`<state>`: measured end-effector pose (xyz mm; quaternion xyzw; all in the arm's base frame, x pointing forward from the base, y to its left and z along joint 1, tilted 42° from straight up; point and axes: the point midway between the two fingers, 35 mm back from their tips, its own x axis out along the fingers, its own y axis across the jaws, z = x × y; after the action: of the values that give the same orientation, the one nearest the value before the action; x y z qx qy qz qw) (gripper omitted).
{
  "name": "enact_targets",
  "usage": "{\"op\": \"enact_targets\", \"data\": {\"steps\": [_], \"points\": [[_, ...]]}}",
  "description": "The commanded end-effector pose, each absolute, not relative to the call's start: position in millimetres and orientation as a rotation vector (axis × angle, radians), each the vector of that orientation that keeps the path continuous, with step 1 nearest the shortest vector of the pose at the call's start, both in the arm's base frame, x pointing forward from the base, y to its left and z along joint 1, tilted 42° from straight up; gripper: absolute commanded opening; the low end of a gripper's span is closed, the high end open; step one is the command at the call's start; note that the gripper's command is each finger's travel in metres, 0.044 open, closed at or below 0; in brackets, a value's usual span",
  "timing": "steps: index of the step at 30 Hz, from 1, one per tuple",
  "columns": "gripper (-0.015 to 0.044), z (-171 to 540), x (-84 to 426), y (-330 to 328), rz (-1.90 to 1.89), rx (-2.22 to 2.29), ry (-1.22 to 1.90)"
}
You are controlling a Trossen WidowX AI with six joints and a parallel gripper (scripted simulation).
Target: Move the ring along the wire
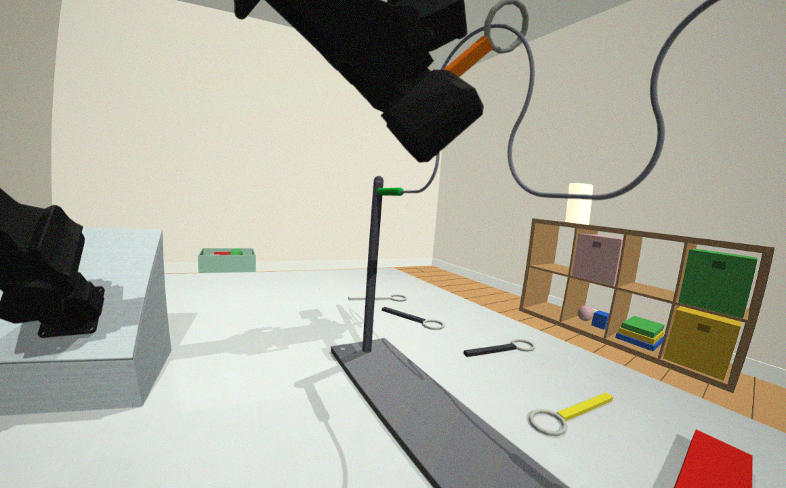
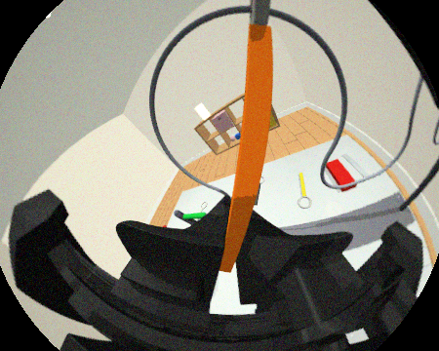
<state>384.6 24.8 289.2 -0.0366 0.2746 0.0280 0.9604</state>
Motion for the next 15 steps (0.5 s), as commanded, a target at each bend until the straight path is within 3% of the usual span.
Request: {"op": "enact_targets", "data": {"steps": [1,15], "points": [[-0.0150,289.1,384.6,22.7,0.044,-0.130,0.561],[-0.0150,290.6,384.6,16.0,0.004,-0.318,0.570]]}}
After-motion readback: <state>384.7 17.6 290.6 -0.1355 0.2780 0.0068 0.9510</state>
